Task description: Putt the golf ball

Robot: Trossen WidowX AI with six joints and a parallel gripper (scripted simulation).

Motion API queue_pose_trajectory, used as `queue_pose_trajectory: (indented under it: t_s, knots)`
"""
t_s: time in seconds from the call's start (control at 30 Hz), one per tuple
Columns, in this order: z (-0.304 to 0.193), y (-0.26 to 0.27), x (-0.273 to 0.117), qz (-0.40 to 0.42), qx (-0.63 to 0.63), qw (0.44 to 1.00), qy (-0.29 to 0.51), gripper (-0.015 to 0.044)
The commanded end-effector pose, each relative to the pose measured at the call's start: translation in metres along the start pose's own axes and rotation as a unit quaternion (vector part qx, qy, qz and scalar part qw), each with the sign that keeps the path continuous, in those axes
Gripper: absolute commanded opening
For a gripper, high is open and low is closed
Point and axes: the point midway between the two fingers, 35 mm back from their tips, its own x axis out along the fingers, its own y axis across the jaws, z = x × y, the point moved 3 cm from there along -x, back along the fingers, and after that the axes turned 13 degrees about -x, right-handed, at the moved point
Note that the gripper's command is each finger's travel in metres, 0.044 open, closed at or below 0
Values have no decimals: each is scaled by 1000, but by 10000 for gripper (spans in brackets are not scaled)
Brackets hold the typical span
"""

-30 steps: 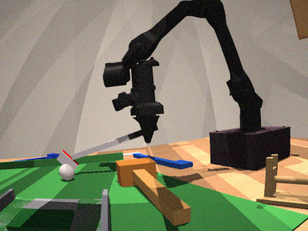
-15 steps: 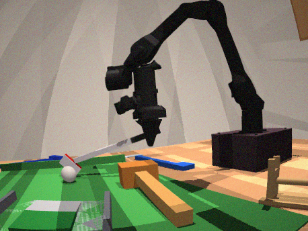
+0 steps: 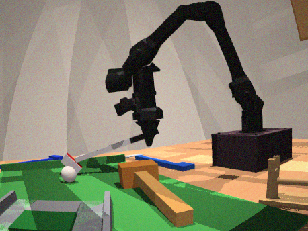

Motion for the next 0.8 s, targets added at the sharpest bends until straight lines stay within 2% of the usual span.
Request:
queue_pose_trajectory:
  t_s: [0.0,0.27,0.43,0.77]
  knots:
    - [12,28,-1,1,-6,1000,-2,0]
    - [29,128,-2,4,-9,1000,-5,0]
    - [30,130,-7,4,-9,1000,-5,0]
    - [29,130,-61,4,-9,1000,-5,0]
